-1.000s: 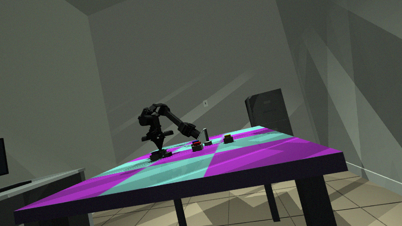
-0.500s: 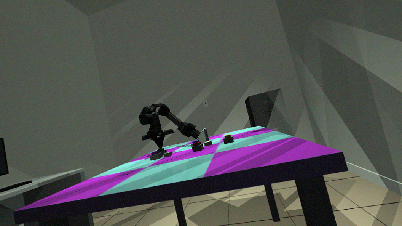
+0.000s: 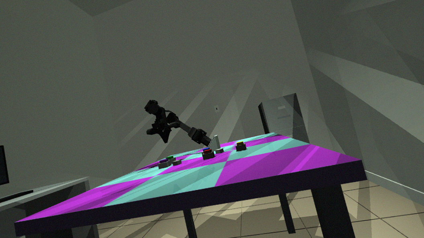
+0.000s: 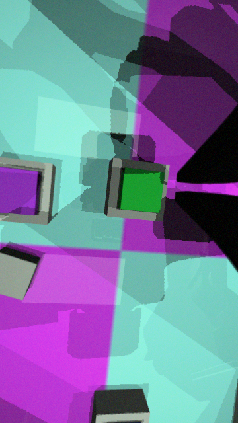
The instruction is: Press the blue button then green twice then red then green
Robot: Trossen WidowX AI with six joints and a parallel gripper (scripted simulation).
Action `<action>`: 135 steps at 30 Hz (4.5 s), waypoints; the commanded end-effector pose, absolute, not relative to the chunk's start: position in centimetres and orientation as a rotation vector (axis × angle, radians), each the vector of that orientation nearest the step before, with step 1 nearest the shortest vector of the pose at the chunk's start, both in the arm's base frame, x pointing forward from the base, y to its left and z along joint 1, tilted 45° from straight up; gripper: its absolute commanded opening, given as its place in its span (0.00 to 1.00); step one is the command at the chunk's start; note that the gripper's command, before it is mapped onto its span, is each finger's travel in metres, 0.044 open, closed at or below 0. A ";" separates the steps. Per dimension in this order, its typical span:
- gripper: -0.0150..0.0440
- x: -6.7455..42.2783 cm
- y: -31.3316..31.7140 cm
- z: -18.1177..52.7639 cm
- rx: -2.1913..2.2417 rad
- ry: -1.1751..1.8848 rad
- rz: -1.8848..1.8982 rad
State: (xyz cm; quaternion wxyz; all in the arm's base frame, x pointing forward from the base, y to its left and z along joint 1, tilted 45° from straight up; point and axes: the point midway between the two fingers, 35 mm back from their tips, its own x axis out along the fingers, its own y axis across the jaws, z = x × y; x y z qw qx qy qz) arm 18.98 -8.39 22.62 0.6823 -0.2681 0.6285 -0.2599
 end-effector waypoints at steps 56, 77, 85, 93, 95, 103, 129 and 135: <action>0.29 30.3 3.3 -0.5 -0.559 1.489 -0.658; 0.29 30.3 2.7 -1.1 -0.560 1.488 -0.659; 0.29 30.3 2.7 -1.1 -0.560 1.488 -0.659; 0.29 30.4 5.0 1.2 -0.559 1.489 -0.658; 0.29 30.4 5.0 1.2 -0.559 1.489 -0.658; 0.29 30.5 9.4 5.6 -0.558 1.491 -0.656; 0.29 18.7 -7.8 23.0 -0.586 1.385 -0.606; 0.29 18.7 -7.8 23.0 -0.586 1.385 -0.606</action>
